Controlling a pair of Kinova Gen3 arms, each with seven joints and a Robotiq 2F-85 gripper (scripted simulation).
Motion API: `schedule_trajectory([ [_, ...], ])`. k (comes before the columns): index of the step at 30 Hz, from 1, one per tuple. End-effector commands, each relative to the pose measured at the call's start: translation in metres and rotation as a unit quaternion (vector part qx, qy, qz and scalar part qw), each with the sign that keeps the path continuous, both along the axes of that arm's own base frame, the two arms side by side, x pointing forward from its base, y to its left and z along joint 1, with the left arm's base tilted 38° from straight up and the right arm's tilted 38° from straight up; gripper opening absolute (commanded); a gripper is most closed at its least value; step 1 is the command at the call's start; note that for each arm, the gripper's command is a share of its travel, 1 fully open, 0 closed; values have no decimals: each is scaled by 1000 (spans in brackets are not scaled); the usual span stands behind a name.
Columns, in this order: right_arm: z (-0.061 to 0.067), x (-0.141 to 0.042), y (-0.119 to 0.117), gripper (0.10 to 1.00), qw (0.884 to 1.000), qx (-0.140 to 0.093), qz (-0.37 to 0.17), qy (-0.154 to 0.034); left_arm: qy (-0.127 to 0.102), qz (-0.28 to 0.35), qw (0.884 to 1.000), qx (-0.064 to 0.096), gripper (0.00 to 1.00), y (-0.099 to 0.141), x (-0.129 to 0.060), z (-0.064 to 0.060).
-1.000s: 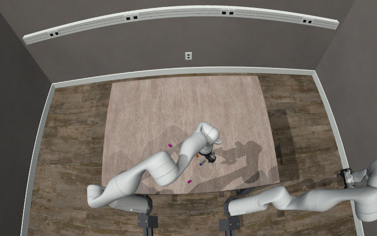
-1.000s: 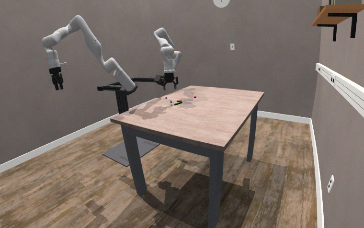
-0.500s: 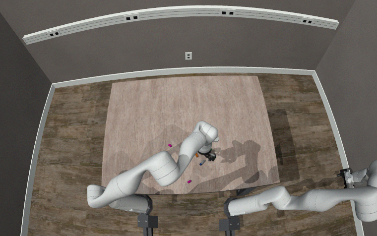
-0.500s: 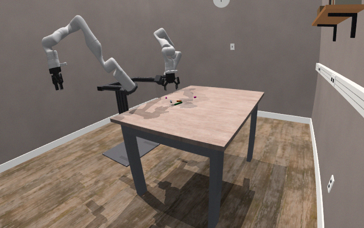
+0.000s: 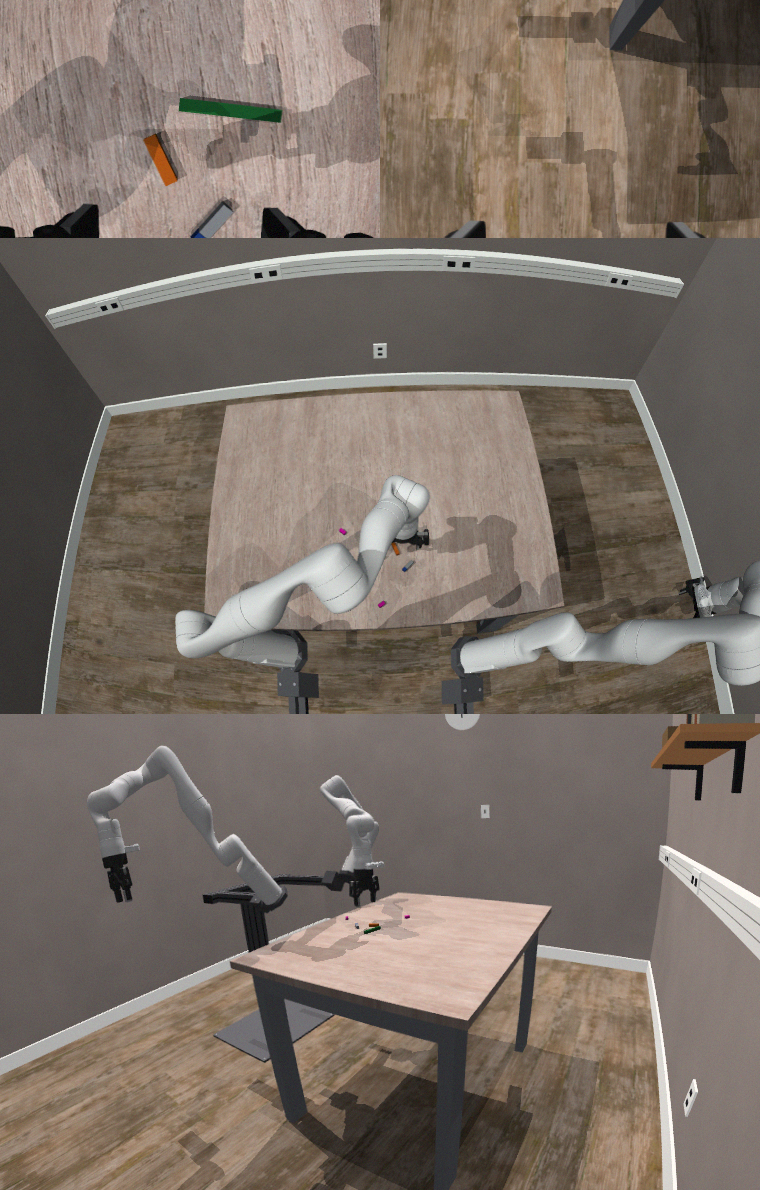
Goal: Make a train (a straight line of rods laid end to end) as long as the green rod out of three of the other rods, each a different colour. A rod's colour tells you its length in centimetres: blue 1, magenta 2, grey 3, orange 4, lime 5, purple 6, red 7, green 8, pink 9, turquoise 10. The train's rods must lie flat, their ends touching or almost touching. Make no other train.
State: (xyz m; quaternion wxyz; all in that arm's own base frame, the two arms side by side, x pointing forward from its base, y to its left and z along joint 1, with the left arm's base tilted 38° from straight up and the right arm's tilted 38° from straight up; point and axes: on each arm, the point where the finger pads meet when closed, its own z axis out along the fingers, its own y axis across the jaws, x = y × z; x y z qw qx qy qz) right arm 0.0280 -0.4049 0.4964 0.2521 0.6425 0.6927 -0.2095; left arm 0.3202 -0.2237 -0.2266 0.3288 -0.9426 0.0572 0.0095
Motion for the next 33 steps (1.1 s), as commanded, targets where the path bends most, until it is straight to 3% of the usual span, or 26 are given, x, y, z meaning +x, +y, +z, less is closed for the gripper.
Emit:
schedule_trajectory([
  [1, 1, 0, 0, 1000, 1000, -1, 0, 0, -52, 63, 997, 0, 1000, 5, 8, 1],
  [3, 1, 0, 0, 1000, 1000, -1, 0, 0, -52, 63, 997, 0, 1000, 5, 8, 1],
  [8, 1, 0, 0, 1000, 1000, -1, 0, 0, -107, 131, 986, -3, 1000, 11, 17, 3],
  [12, 1, 0, 0, 1000, 1000, -1, 0, 0, -133, 163, 978, -5, 1000, 13, 21, 3],
  [22, 1, 0, 0, 1000, 1000, -1, 0, 0, -145, 177, 973, -6, 1000, 15, 23, 4],
  [23, 1, 0, 0, 1000, 1000, -1, 0, 0, -145, 177, 973, -6, 317, 15, 23, 4],
  [33, 1, 0, 0, 1000, 1000, -1, 0, 0, -145, 177, 973, -6, 317, 15, 23, 4],
])
